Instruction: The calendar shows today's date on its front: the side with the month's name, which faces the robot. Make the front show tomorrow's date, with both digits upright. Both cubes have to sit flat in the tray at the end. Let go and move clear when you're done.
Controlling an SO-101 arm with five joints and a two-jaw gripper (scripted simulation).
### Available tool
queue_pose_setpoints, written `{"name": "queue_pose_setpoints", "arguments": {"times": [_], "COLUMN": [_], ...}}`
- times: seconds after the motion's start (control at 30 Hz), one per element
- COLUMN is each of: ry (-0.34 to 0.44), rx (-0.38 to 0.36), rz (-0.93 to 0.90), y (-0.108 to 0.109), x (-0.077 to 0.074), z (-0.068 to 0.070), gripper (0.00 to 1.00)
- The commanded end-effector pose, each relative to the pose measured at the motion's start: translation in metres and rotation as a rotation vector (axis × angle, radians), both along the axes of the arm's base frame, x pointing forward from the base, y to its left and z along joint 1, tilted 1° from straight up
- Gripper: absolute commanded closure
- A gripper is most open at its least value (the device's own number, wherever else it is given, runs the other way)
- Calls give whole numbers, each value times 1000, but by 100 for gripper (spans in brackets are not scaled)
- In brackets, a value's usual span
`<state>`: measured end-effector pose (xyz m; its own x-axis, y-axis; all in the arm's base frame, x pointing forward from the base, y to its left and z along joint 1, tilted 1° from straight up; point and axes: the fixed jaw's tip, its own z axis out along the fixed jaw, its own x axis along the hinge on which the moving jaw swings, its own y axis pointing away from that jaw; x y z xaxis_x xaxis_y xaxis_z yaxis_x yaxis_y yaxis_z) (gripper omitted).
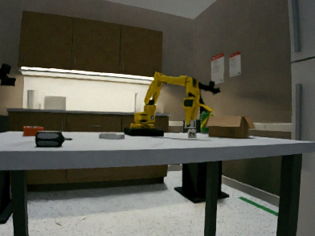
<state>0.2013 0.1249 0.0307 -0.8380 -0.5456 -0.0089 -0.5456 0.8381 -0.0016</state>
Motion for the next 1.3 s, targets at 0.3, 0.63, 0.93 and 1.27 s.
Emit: {"name": "queue_pose_setpoints", "arguments": {"times": [0.3,0.63,0.93,1.27], "ry": [15,13,13,13], "rx": [-8,-6,-6,-6], "rz": [-55,-59,-59,-59], "y": [4,7,7,7], "x": [-2,-3,-3,-3], "z": [-3,-2,-2,-6], "gripper": [100,100,100,100]}}
